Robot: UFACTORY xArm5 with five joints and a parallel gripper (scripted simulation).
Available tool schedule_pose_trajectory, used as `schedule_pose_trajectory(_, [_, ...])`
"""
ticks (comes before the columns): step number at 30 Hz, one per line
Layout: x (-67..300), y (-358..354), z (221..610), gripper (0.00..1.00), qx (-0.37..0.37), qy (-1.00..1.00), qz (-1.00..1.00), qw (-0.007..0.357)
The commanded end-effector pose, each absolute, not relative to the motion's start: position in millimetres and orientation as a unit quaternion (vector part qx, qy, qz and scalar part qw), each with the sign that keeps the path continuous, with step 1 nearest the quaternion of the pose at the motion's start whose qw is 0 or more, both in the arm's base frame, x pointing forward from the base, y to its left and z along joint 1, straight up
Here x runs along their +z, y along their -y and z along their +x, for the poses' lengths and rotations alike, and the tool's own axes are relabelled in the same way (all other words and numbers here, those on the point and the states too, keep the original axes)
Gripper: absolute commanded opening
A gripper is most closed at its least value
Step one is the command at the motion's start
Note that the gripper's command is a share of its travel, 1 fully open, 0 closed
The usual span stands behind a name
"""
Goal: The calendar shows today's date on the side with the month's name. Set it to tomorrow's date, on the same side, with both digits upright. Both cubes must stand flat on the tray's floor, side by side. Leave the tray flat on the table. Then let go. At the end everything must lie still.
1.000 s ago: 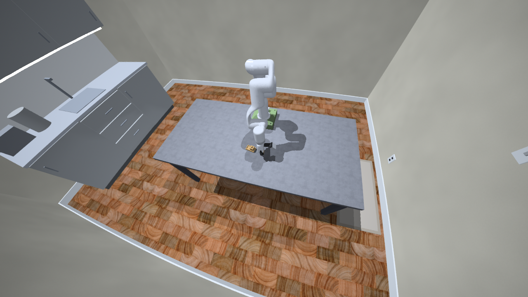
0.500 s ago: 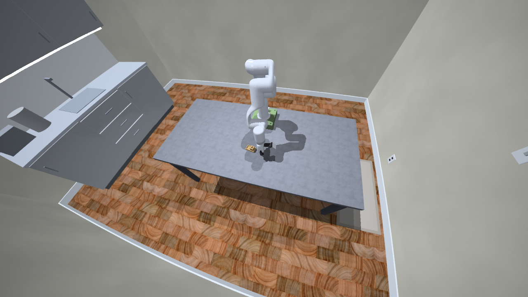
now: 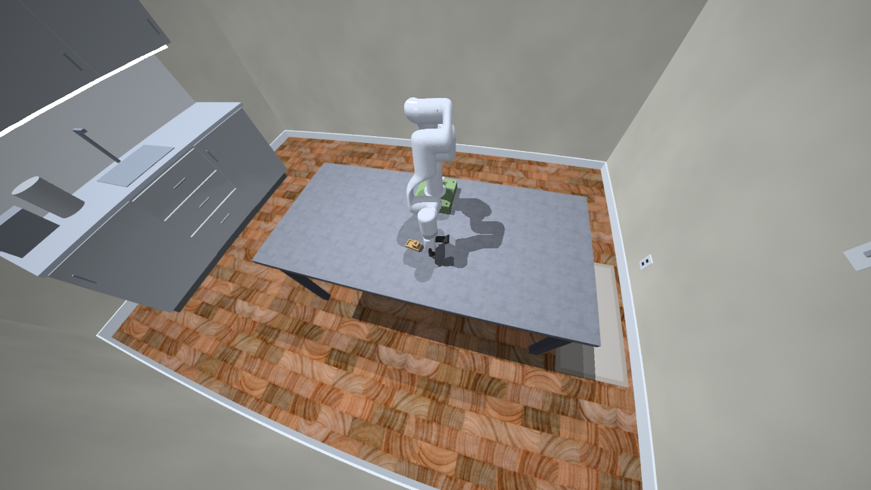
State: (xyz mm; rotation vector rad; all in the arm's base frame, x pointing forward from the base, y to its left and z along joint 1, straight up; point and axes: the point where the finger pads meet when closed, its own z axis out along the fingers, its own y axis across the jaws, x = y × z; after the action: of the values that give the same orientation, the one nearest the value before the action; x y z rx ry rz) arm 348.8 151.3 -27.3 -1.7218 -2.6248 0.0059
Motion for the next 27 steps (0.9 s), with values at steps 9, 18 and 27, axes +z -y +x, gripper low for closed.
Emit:
schedule_pose_trajectory(9, [-29.3, -151.8, 349.8, 0.29, 0.001, 0.836, -0.548, 0.000])
schedule_pose_trajectory(18, [-30.0, -151.8, 349.8, 0.29, 0.001, 0.836, -0.548, 0.000])
schedule_pose_trajectory(27, [-30.0, -151.8, 349.8, 0.29, 0.001, 0.836, -0.548, 0.000])
